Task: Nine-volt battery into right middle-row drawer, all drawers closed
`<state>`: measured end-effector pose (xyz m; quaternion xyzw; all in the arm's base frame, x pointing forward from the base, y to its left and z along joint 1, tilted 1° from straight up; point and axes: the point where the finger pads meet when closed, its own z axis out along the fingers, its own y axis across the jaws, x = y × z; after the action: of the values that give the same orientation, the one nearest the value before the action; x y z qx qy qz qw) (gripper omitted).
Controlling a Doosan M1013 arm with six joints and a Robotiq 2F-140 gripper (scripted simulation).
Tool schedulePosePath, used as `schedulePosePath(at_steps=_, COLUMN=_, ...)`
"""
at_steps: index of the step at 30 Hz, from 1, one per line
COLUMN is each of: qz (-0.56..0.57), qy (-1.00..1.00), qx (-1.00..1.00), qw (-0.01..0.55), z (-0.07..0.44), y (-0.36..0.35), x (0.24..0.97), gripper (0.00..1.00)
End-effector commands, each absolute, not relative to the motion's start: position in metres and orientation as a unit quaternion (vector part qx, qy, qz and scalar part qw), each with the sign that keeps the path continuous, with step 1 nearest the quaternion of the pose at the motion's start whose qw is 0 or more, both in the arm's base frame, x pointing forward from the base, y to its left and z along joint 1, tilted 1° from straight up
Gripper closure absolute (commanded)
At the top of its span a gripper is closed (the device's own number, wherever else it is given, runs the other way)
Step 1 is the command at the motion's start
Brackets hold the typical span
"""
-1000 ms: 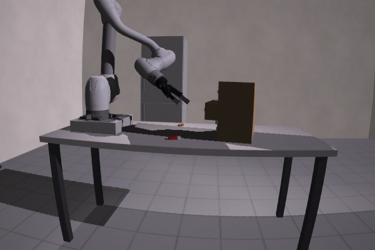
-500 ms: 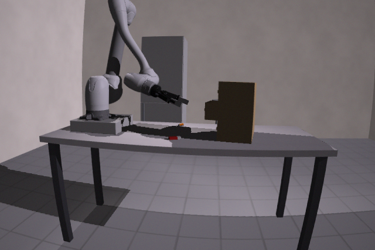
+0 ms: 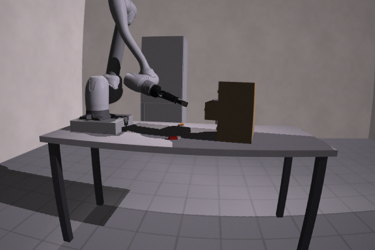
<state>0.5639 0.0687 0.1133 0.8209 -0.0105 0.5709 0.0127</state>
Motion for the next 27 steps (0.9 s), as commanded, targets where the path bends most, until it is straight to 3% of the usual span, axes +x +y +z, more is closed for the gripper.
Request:
schedulePosePath(at_steps=1, qz=0.571, qy=-0.011, qx=0.821, qw=0.013, z=0.113, y=0.069, x=0.564, gripper=1.0)
schedulePosePath(at_steps=27, qz=0.571, qy=-0.011, qx=0.821, qw=0.013, z=0.1, y=0.067, x=0.605, gripper=1.0)
